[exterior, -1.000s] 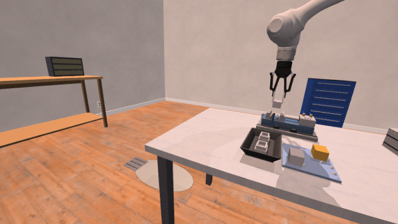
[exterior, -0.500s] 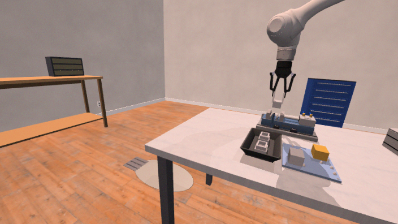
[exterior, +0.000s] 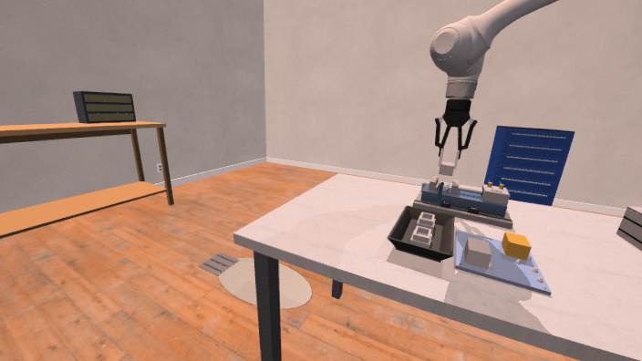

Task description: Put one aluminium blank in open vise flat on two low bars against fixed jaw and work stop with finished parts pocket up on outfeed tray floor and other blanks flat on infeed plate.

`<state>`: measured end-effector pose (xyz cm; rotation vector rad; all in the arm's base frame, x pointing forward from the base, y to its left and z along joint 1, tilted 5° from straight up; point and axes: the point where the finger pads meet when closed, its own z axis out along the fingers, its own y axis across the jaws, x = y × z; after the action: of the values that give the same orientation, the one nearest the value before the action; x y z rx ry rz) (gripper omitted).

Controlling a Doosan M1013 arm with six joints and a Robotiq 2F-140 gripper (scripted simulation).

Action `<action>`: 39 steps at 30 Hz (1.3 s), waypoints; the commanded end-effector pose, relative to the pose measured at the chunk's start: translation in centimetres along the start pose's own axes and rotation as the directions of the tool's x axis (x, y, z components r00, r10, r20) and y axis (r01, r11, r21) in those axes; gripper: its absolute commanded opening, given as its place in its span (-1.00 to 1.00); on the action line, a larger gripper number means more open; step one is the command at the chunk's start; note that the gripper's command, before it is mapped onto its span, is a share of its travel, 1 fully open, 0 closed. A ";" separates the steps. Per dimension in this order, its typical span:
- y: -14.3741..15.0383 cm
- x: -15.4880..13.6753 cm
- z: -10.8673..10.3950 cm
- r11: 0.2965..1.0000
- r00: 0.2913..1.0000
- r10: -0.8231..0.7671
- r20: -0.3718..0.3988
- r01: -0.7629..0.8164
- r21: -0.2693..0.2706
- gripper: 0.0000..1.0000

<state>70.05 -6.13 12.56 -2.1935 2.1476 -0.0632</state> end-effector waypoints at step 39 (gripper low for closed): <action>0.0 0.0 1.9 1.000 1.000 0.000 0.000 0.000 0.000 -1.00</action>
<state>70.20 -6.08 10.65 -2.1934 2.1476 -0.0632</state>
